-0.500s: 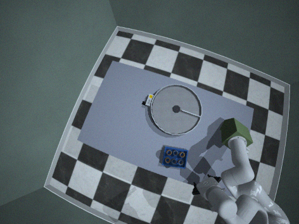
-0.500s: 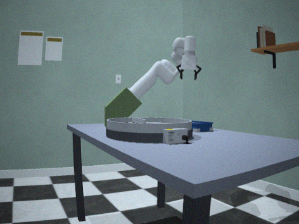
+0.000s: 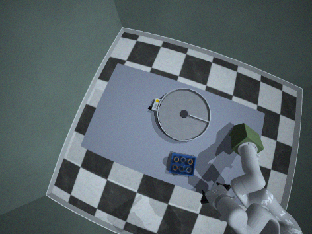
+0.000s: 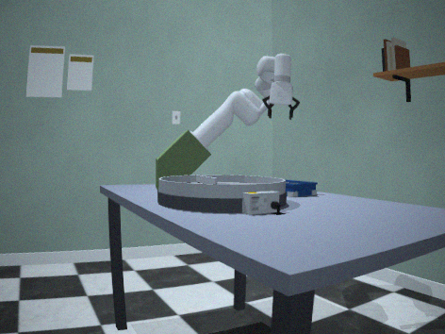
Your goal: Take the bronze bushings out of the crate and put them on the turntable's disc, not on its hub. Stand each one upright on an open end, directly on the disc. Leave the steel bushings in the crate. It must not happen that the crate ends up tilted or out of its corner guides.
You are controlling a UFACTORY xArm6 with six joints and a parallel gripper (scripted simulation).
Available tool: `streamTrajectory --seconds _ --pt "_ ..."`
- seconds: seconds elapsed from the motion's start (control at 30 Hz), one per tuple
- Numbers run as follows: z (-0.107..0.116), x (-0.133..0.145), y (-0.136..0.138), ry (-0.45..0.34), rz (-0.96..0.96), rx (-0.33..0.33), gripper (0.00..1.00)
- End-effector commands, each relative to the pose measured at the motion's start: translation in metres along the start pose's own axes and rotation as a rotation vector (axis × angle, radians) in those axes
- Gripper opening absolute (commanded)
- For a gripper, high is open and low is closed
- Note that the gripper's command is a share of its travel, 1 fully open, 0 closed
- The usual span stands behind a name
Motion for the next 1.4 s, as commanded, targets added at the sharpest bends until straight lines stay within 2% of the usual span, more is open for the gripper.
streamTrajectory --seconds 0.0,0.2,0.3,0.4,0.47,0.5,0.6,0.67,0.73,0.77,0.83,0.87,0.93,0.97,1.03,1.07,1.17,1.2,1.27,1.3,1.37 --pt "0.0 0.0 0.0 -0.001 0.001 0.0 1.0" --pt "0.001 0.008 0.001 0.001 0.002 0.008 1.0" --pt "0.004 0.028 0.002 0.005 0.005 0.026 1.0" --pt "0.005 0.065 0.0 0.008 0.007 0.053 1.0" --pt "0.005 0.065 0.0 0.008 0.007 0.053 1.0" --pt "0.005 0.081 -0.003 0.008 0.007 0.064 1.0" --pt "0.005 0.081 -0.003 0.008 0.007 0.064 1.0" --pt "0.002 0.116 -0.013 0.006 0.006 0.084 1.0" --pt "0.002 0.116 -0.013 0.006 0.006 0.084 1.0" --pt "-0.001 0.135 -0.02 0.003 0.005 0.093 1.0" --pt "-0.001 0.135 -0.02 0.003 0.005 0.093 1.0" --pt "-0.004 0.155 -0.029 0.001 0.003 0.1 1.0" --pt "-0.004 0.155 -0.029 0.001 0.003 0.1 1.0" --pt "-0.009 0.175 -0.041 -0.003 0.001 0.106 1.0" --pt "-0.009 0.175 -0.041 -0.003 0.001 0.106 1.0" --pt "-0.015 0.194 -0.054 -0.006 -0.002 0.111 1.0" --pt "-0.015 0.194 -0.054 -0.006 -0.002 0.111 1.0" --pt "-0.022 0.212 -0.068 -0.01 -0.006 0.113 1.0" --pt "-0.022 0.212 -0.068 -0.01 -0.006 0.113 1.0" --pt "-0.03 0.229 -0.084 -0.013 -0.009 0.113 1.0" --pt "-0.03 0.229 -0.084 -0.013 -0.009 0.113 1.0"
Point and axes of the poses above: the point where the finger pads meet when closed, its own z axis back along the fingers, its own y axis across the jaws, x = y × z, the point moved 5 cm from there along z, back along the fingers, and after that the axes turned 9 degrees about z, right-handed, at the moved point
